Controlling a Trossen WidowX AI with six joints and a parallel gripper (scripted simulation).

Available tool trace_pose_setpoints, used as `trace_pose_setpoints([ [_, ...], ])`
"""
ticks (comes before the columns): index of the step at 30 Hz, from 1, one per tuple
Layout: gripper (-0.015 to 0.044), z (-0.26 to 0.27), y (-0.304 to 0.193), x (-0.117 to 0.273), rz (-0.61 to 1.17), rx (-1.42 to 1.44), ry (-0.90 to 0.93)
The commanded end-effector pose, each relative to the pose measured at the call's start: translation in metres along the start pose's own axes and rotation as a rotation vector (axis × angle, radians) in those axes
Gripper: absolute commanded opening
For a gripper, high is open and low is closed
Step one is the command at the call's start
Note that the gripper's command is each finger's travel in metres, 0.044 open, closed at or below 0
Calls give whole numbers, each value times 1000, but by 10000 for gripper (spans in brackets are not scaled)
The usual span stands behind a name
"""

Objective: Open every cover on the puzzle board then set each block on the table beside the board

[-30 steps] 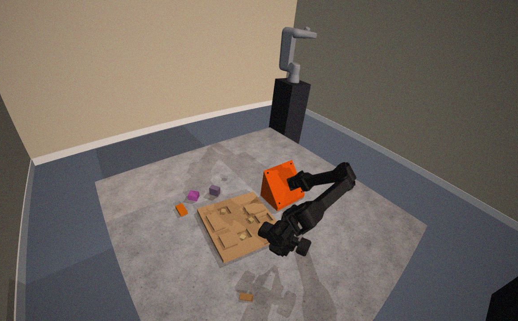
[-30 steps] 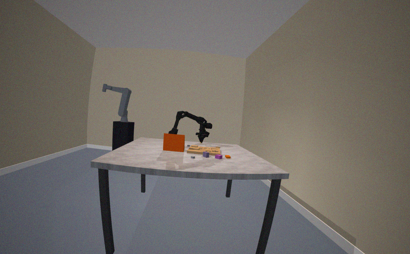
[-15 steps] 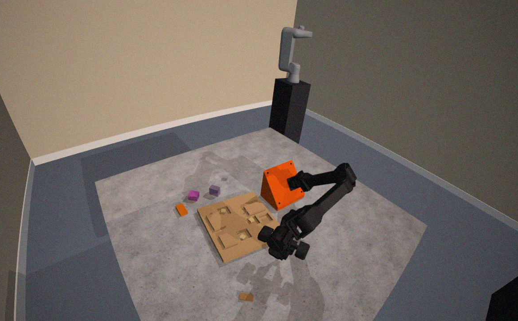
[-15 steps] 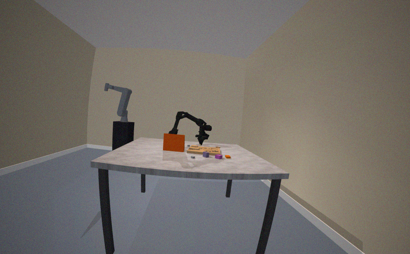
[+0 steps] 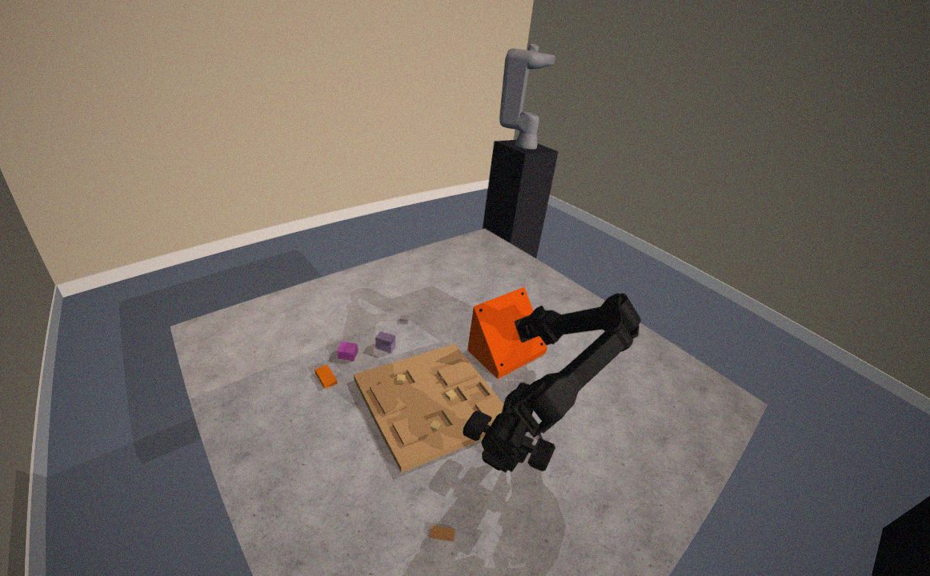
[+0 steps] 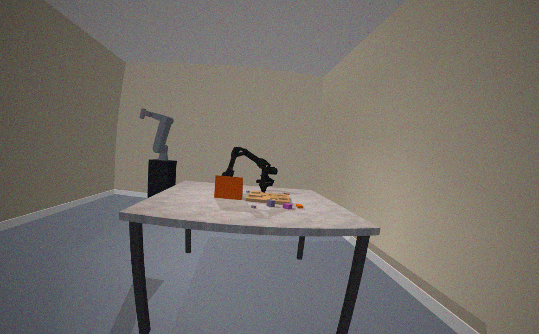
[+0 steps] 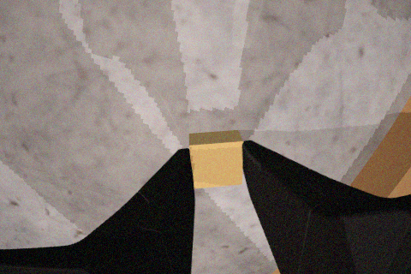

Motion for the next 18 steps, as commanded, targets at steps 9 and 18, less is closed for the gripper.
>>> trace_pose_setpoints([
  [9,342,0,0,0,-1,0,0],
  [18,440,-2,1,17,2,-1,-4],
])
Point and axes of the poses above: the point midway between the two fingers, 35 mm back from their tips, its own x axis back along the fingers, its own z axis across the jaws, y = z × x, the point moved 1 cm from there along x, back along the fingers, and after that the axes turned 2 degrees about x, right-handed, at the moved point
